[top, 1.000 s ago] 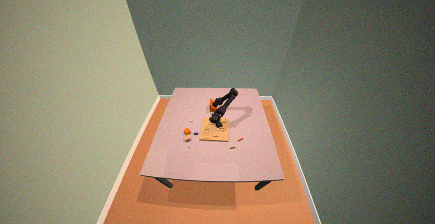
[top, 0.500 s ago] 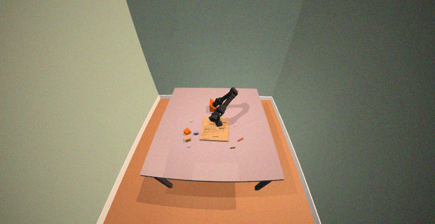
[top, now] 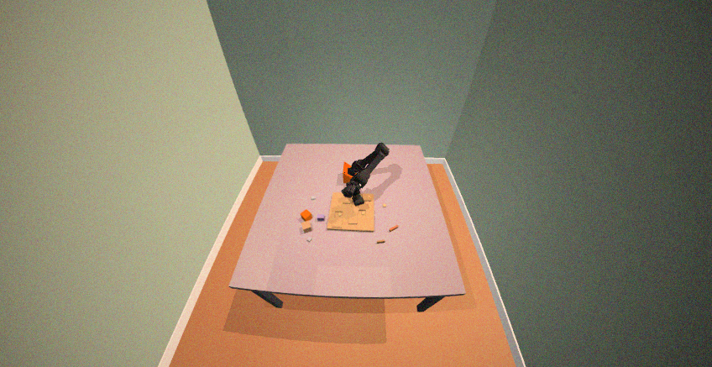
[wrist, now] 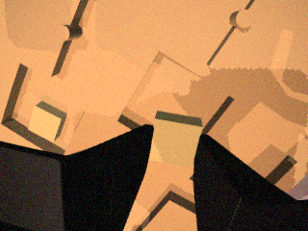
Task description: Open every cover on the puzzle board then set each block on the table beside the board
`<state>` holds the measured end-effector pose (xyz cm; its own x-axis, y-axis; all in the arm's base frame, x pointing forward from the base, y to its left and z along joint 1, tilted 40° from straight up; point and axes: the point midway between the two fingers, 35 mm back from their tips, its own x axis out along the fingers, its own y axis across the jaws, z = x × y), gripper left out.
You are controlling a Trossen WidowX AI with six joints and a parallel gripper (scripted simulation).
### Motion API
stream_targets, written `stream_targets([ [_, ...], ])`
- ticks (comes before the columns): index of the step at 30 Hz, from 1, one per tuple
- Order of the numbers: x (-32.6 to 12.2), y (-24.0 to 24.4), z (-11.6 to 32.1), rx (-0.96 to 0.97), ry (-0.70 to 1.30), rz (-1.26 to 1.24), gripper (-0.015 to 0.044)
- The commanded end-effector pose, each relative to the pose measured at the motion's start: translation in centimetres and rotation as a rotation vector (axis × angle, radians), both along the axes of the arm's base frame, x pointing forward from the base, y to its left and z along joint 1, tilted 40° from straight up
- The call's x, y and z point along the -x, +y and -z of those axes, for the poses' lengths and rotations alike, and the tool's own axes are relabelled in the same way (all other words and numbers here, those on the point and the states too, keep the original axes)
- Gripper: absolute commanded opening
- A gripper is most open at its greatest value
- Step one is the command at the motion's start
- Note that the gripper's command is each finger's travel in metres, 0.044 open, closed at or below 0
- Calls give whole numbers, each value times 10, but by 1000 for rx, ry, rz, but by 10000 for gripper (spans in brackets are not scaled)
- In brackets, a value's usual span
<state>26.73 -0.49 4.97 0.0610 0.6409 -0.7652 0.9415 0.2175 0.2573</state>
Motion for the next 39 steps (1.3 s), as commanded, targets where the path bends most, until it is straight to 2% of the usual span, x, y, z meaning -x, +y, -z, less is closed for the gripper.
stream_targets([
  [1, -1, -7, -6, 8, -6, -2, 80],
  [19, 3, -33, -39, 9, -5, -2, 80],
  [39, 0, 24, -85, 39, 0, 0, 80],
])
